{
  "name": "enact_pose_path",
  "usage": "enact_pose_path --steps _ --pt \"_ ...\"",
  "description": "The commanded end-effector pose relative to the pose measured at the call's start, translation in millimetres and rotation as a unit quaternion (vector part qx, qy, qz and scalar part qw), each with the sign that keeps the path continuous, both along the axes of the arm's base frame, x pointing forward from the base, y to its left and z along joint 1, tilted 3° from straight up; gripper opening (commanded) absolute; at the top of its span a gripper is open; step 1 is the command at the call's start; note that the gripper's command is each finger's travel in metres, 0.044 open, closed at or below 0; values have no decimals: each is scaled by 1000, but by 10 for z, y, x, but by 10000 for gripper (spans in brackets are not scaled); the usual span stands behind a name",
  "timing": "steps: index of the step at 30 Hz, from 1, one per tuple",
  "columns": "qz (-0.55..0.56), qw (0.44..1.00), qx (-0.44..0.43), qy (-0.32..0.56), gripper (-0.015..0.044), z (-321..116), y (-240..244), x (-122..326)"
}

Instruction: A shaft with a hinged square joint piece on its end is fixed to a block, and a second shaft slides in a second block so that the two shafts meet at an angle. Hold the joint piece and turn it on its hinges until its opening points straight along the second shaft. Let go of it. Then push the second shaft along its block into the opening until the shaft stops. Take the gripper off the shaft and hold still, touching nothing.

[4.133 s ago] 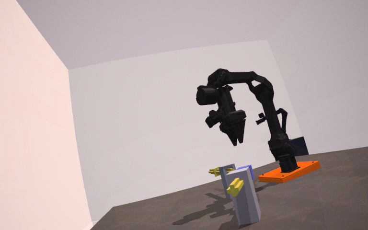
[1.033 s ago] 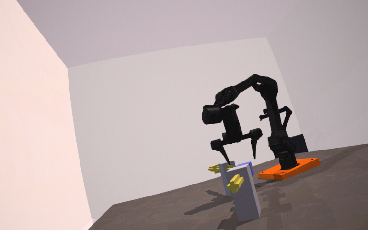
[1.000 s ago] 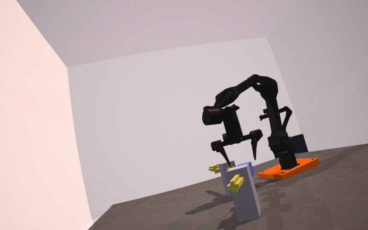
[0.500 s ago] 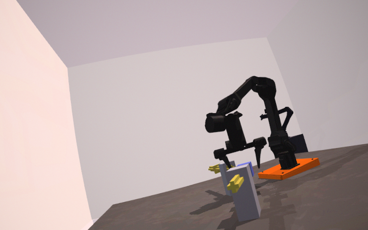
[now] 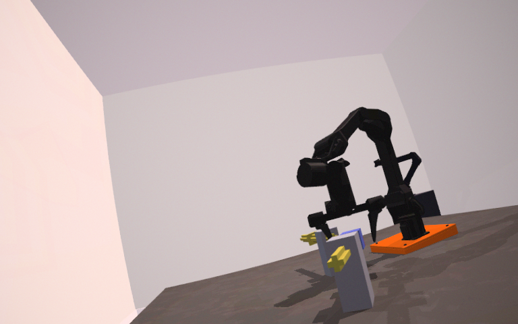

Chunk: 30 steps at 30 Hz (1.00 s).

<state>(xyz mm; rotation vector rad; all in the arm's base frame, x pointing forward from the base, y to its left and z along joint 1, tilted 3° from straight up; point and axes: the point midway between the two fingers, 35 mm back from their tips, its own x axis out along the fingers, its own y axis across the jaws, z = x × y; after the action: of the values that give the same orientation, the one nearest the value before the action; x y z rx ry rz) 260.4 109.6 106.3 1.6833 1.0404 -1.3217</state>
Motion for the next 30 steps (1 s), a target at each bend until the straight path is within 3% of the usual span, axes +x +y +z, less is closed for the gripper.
enact_pose_path --steps 1,13,23,30 --pt "-3 1000 -4 5 440 -88 6 11" --pt "-3 1000 -3 5 440 -250 28 29" --pt "-3 1000 -3 5 182 -250 28 29" --pt "-3 1000 -3 5 182 -250 28 29"
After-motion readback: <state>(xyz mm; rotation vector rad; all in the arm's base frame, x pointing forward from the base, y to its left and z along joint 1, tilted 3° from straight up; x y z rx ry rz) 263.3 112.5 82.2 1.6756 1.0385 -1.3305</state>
